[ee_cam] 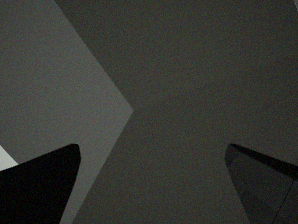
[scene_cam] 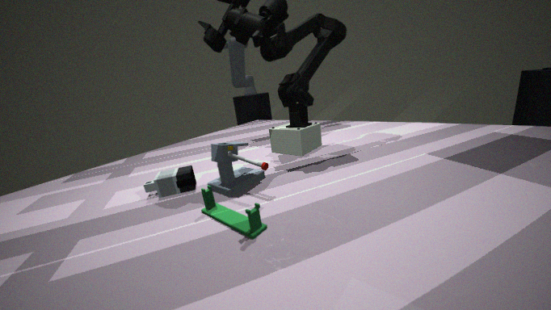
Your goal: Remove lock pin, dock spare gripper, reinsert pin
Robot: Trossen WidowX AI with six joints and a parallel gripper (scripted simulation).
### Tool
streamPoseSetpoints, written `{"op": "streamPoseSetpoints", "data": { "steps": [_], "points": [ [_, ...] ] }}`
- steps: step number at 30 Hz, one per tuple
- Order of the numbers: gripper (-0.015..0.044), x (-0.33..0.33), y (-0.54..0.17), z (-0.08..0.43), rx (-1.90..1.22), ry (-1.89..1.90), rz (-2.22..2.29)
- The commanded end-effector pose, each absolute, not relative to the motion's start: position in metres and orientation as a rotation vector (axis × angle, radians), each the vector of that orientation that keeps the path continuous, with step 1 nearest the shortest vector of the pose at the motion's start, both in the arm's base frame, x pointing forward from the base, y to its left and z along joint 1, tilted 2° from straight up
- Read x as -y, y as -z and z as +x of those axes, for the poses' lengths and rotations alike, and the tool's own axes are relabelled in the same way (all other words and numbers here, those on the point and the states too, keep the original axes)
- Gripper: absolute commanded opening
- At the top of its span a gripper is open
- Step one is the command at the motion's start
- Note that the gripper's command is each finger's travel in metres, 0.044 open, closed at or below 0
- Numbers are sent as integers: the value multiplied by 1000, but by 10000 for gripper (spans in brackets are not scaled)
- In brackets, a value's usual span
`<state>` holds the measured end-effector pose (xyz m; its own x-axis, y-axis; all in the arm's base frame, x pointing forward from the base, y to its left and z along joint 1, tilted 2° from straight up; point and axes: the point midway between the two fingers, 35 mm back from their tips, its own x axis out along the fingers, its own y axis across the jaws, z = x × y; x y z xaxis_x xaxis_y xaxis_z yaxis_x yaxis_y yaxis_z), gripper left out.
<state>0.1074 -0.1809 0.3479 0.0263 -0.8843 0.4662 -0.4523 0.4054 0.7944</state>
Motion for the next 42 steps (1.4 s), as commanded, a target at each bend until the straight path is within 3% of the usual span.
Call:
{"op": "streamPoseSetpoints", "data": {
  "steps": [1, 4, 11, 21, 31, 42],
  "points": [
    [374, 181, -348, 110, 1583, 522, 1201],
    [300, 185, -349, 150, 1322, 673, 1073],
    [300, 177, -321, 261, 541, 856, 613],
    [300, 140, -264, 340, -159, 706, 102],
    [300, 82, -197, 374, -740, 281, -414],
    [300, 12, -140, 353, -1160, -444, -883]
  ]
}}
